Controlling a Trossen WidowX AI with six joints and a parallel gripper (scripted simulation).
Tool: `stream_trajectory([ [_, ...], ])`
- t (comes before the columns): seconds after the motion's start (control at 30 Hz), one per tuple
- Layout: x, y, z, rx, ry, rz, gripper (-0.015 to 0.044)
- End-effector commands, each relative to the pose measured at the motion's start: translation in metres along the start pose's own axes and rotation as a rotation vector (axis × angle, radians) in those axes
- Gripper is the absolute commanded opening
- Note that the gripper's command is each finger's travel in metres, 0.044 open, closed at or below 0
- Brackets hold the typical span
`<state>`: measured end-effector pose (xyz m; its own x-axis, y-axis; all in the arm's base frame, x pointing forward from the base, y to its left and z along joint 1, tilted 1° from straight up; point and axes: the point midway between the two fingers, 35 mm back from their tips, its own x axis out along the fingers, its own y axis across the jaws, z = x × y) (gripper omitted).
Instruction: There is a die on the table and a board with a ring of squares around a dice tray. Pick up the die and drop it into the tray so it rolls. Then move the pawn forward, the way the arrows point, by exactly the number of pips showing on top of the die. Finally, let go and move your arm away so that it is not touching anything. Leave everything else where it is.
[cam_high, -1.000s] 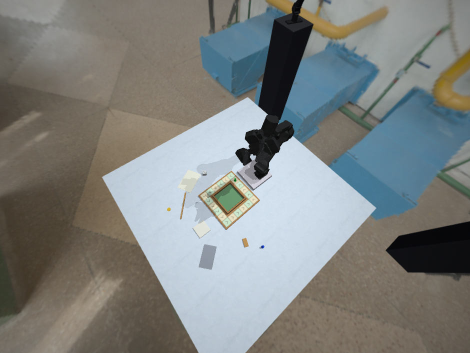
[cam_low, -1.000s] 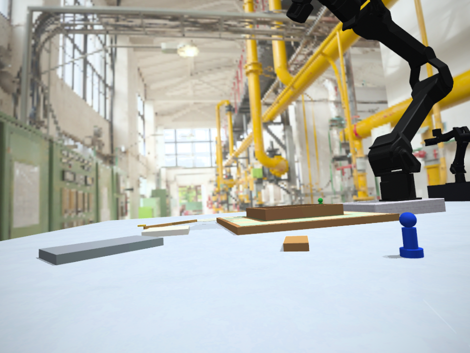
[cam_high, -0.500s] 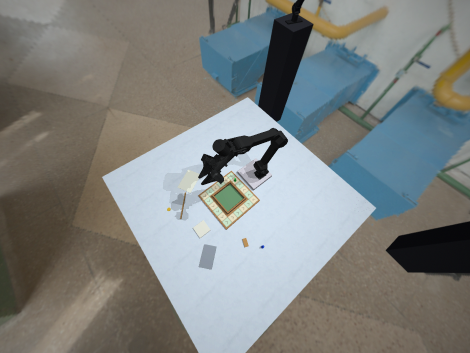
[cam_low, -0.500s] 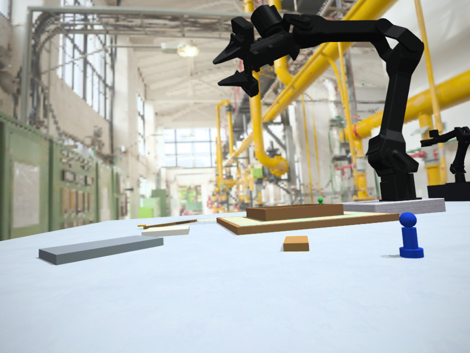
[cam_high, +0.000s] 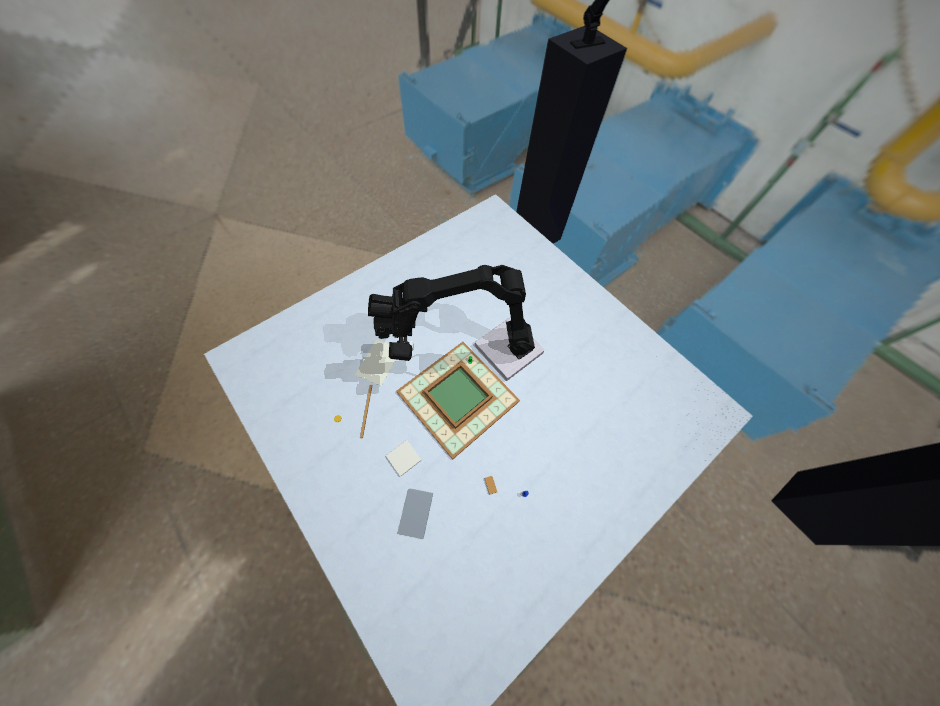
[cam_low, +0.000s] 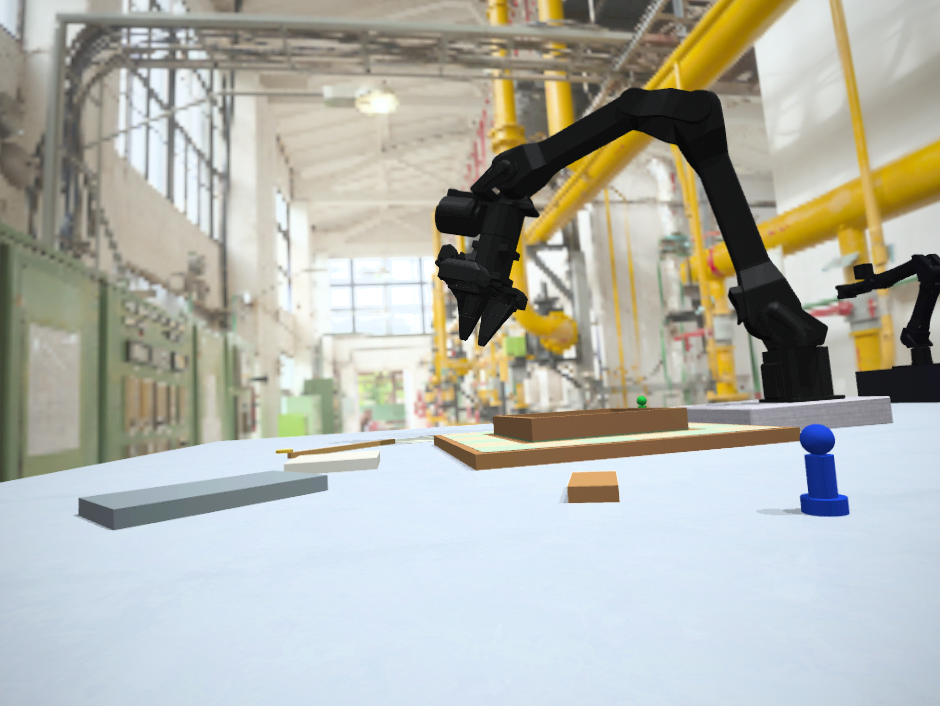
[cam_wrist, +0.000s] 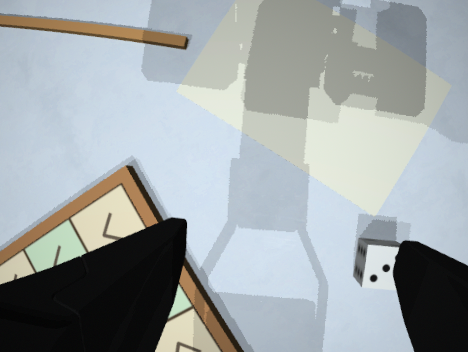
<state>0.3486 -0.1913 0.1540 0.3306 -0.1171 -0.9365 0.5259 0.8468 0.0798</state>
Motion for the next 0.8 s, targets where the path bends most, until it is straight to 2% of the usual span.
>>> stream_trajectory([
  [0.0, 0.03, -0.039, -0.022, -0.005, 0.179, -0.055, 0.0275],
  [0.13, 0.049, -0.066, -0.04, -0.01, 0.315, -0.074, 0.0275],
  [0.53, 0.079, -0.068, -0.045, -0.01, 0.314, -0.074, 0.0275],
  [0.77, 0.084, -0.068, -0.047, -0.01, 0.314, -0.074, 0.0275],
])
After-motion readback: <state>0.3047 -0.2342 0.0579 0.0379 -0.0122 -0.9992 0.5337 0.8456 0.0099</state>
